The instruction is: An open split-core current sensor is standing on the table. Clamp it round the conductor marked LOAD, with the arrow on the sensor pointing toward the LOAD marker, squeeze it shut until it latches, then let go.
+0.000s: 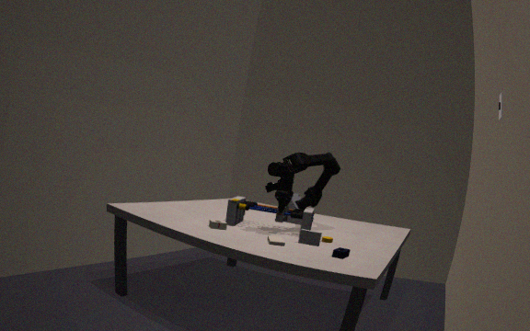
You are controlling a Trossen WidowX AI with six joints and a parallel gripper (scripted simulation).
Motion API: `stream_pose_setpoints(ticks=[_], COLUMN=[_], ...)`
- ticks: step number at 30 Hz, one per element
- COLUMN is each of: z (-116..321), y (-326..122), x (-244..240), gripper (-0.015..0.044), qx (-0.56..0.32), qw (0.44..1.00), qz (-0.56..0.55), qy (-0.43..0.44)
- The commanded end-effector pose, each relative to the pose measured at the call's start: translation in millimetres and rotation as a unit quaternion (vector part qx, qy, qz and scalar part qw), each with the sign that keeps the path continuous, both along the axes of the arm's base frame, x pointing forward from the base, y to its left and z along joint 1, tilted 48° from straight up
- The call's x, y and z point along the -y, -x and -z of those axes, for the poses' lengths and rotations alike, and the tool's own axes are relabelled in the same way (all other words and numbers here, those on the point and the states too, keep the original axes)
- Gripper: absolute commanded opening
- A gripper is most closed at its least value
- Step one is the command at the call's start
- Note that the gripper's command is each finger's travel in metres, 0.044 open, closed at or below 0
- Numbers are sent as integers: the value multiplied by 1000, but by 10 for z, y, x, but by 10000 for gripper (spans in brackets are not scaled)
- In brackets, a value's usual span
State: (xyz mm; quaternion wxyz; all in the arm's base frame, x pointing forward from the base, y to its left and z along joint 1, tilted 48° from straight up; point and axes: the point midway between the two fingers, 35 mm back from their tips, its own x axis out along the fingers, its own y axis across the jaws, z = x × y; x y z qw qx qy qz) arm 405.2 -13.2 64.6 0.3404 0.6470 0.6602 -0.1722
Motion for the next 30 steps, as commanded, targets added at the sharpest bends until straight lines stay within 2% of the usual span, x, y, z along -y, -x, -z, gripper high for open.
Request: stream_pose_setpoints(ticks=[1,20,30], z=[72,251,265], y=[16,4,-4], x=[-38,-243,-253], gripper=[440,440,440], qx=[-9,-36,-8], qw=[1000,999,1000], qz=[1,-29,3], qy=[-3,6,-3])
